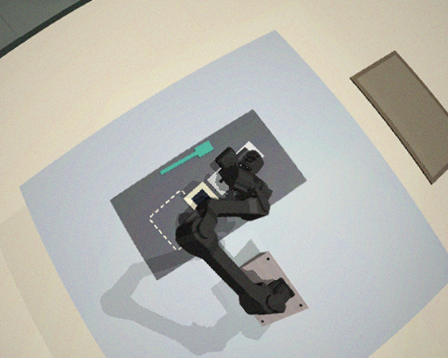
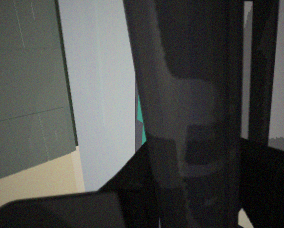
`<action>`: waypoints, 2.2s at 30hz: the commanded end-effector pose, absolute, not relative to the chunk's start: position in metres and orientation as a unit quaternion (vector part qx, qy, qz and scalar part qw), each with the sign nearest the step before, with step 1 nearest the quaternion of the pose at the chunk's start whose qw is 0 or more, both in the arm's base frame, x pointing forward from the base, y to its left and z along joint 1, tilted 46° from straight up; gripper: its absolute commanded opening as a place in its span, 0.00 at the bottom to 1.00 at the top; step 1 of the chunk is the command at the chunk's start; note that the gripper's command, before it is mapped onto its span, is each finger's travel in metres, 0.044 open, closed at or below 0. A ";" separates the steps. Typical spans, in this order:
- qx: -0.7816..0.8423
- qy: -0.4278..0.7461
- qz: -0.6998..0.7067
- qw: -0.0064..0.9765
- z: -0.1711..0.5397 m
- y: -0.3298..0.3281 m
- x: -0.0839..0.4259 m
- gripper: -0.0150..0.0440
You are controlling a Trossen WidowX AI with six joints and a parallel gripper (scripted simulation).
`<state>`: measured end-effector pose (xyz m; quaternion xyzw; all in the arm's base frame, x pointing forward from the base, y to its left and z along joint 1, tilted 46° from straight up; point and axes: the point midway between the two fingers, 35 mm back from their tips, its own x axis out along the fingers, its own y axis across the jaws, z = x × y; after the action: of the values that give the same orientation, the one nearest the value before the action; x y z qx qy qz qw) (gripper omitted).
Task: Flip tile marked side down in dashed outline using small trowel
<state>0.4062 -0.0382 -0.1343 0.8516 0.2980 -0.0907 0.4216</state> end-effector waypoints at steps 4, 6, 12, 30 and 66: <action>0.852 0.292 -0.090 0.425 -0.140 -0.032 0.408 0.25; 0.852 0.292 -0.090 0.425 -0.142 -0.029 0.408 0.25; 0.852 0.291 -0.090 0.425 -0.147 -0.024 0.407 0.25; 0.852 0.292 -0.090 0.424 -0.128 -0.004 0.405 0.25; 0.871 0.302 -0.073 0.379 -0.067 -0.004 0.396 0.25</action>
<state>0.3985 -0.0047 -0.0771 0.8702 0.3036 -0.0731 0.3810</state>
